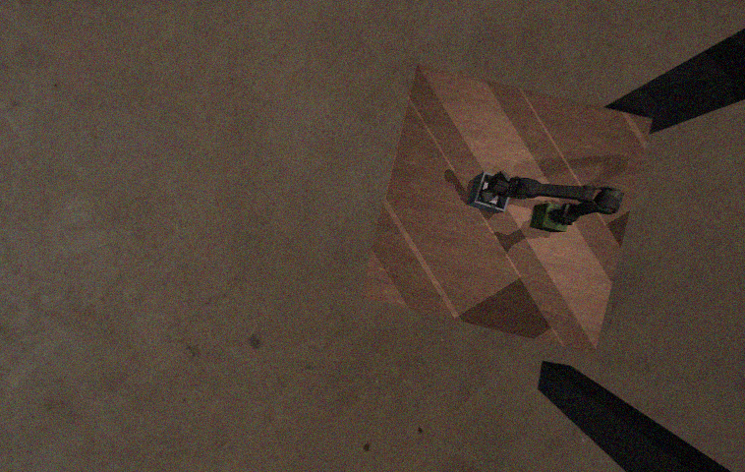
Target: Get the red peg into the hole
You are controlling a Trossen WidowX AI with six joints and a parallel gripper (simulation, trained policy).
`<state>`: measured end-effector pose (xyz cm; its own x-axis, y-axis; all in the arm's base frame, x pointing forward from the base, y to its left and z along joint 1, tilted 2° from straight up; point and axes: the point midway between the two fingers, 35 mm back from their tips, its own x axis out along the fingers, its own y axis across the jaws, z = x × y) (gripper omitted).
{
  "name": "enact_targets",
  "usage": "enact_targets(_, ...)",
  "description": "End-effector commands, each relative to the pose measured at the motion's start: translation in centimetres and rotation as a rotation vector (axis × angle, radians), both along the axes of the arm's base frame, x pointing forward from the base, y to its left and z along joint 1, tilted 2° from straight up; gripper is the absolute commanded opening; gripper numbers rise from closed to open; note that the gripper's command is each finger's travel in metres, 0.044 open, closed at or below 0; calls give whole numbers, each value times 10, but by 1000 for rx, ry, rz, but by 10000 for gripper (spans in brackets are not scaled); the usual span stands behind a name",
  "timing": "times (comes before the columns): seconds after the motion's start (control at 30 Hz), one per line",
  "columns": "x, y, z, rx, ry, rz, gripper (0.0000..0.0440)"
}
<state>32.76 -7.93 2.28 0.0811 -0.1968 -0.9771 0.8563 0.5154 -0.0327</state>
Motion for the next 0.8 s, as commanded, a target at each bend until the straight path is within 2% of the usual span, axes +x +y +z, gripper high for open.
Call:
enact_targets(0.0, 13, -8, 2, -7, -19, 11, 303)
enact_targets(0.27, 34, -25, 8, -38, -43, 31, 439)
enact_targets(0.77, 64, -60, 29, -115, -150, 4, 440)
